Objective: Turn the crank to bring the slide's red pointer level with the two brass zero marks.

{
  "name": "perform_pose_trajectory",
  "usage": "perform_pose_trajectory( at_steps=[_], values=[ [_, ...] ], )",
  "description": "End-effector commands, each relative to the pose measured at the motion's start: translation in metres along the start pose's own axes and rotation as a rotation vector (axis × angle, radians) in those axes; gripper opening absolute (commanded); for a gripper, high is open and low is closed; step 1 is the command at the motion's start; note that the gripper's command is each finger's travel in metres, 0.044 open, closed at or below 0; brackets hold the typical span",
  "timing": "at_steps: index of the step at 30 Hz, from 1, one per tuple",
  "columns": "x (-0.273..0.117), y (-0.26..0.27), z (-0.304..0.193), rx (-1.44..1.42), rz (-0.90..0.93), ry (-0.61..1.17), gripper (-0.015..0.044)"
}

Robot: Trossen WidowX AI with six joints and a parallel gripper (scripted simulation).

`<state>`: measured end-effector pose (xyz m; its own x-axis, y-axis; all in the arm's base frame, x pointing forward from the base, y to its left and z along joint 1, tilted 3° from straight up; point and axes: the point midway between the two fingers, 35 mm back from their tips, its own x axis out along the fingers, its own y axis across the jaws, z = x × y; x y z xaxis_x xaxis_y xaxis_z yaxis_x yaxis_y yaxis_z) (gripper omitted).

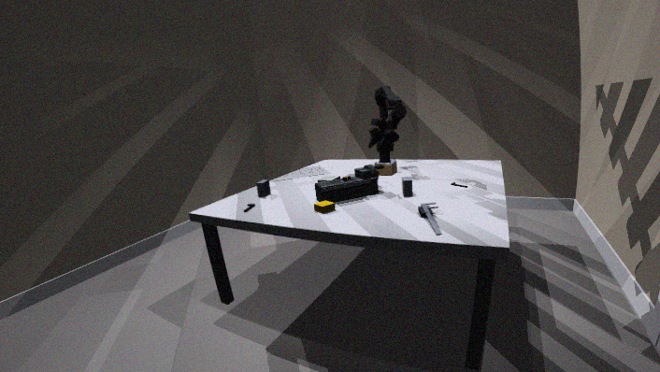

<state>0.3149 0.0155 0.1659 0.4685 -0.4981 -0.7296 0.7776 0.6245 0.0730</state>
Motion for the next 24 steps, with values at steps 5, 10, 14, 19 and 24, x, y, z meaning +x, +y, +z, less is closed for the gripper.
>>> perform_pose_trajectory(
  at_steps=[5,10,14,19,24],
  values=[
    [0.003,0.0,-0.007,0.018,-0.006,-0.022,0.044],
    [0.021,0.001,-0.023,0.018,-0.006,-0.022,0.044],
    [0.034,0.0,-0.036,0.018,-0.006,-0.022,0.044],
    [0.039,-0.001,-0.041,0.018,-0.006,-0.022,0.044],
    [0.044,0.0,-0.046,0.018,-0.006,-0.022,0.044]
  ],
)
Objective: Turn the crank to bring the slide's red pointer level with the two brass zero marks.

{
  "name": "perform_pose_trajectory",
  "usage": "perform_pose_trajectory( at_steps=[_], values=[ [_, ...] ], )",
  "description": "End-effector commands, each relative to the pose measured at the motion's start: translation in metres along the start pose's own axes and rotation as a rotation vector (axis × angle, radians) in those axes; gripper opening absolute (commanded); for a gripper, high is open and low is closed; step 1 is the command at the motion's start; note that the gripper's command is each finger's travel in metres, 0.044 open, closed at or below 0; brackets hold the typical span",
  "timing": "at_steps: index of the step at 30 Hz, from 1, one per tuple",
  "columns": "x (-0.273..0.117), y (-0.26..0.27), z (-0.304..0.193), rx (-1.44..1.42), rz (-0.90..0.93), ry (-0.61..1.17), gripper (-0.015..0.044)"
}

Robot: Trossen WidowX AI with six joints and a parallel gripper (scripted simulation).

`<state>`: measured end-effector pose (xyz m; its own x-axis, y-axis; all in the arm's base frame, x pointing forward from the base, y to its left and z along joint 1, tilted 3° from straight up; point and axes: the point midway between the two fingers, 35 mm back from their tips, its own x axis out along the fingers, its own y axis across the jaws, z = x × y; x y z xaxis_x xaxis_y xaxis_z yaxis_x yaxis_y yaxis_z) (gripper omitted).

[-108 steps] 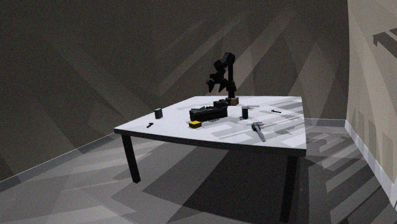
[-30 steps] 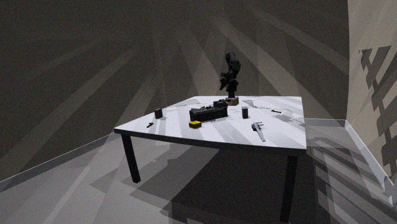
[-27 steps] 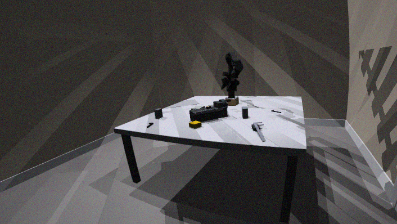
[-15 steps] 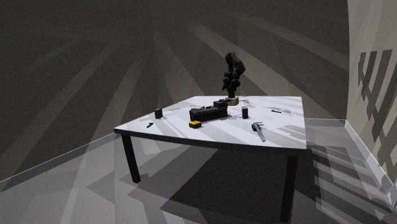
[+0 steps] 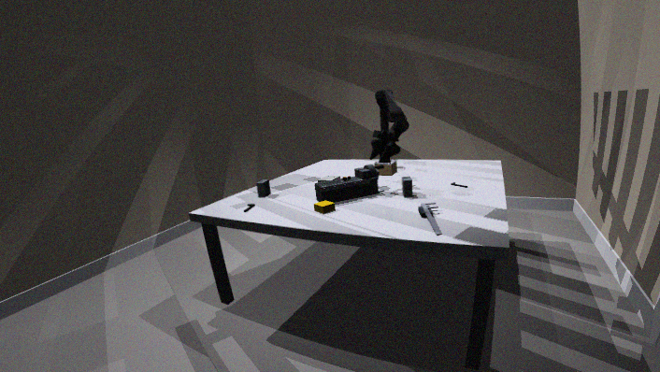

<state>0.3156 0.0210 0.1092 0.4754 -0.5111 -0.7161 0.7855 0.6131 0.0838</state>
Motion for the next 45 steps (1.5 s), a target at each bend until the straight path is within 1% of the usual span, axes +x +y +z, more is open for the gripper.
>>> perform_pose_trajectory(
  at_steps=[1,35,45],
  values=[
    [0.006,0.0,-0.006,0.001,-0.004,-0.002,0.044],
    [0.042,-0.001,-0.042,0.001,-0.005,-0.002,0.044],
    [0.042,-0.001,-0.042,0.001,-0.005,-0.002,0.0177]
  ],
)
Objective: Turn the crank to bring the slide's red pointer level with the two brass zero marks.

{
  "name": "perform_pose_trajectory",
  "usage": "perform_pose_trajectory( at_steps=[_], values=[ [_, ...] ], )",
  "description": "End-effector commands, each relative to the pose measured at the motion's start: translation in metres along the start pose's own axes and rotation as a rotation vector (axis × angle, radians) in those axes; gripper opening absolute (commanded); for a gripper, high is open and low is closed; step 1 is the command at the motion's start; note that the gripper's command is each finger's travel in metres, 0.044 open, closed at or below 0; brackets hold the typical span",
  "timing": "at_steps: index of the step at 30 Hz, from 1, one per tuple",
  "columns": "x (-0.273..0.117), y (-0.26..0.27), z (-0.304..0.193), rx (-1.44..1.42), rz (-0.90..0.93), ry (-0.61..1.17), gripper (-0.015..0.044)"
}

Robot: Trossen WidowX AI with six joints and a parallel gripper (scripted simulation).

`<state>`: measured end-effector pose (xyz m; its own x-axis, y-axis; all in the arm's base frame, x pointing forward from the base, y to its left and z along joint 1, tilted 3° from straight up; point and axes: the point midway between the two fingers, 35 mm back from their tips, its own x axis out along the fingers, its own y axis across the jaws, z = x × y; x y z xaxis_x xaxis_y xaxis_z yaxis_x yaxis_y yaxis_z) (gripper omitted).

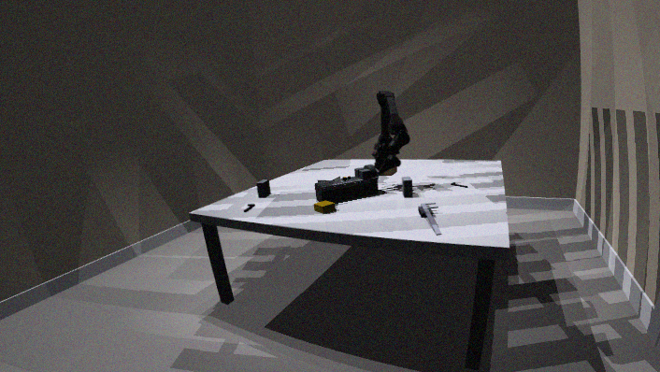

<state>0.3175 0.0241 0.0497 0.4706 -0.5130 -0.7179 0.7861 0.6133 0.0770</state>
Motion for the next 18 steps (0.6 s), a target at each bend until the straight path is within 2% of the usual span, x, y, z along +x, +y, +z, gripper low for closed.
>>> perform_pose_trajectory(
  at_steps=[1,7,18],
  values=[
    [0.0003,0.0002,0.0001,0.005,0.0,-0.004,0.0151],
    [0.0003,0.0002,0.0001,0.005,0.0,-0.004,0.0],
    [-0.0005,0.0006,0.0004,0.005,0.0,-0.004,0.0]
  ],
)
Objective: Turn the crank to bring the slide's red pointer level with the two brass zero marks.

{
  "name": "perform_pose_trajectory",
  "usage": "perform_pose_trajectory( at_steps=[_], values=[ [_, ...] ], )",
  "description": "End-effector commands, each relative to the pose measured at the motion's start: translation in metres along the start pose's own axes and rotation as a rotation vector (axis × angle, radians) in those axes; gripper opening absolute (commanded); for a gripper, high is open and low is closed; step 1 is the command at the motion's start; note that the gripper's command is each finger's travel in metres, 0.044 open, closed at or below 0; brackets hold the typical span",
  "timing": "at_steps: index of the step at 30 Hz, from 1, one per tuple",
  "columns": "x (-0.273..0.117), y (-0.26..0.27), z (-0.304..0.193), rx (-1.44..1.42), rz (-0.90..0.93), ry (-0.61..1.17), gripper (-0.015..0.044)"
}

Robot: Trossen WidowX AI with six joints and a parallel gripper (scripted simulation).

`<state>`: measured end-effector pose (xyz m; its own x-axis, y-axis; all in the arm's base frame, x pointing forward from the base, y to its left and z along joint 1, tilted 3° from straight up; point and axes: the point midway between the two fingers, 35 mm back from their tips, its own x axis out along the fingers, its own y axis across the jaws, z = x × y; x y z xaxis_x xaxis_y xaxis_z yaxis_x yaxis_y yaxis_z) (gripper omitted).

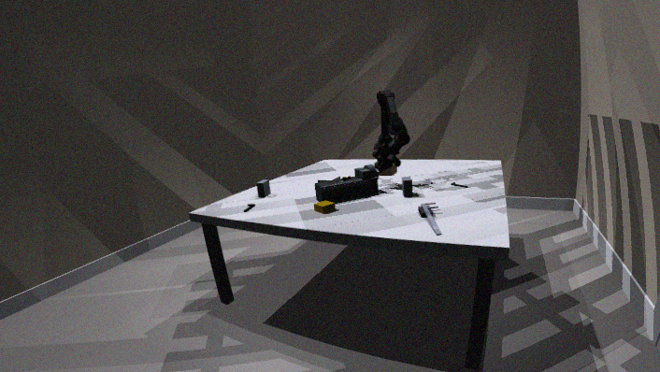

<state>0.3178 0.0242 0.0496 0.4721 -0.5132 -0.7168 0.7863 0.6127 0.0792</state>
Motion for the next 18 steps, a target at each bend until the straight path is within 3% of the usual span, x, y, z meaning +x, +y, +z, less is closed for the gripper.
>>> perform_pose_trajectory(
  at_steps=[1,18],
  values=[
    [-0.001,0.0,0.001,0.003,-0.001,-0.002,0.0],
    [-0.012,0.012,0.012,0.004,0.0,-0.002,0.0]
  ],
)
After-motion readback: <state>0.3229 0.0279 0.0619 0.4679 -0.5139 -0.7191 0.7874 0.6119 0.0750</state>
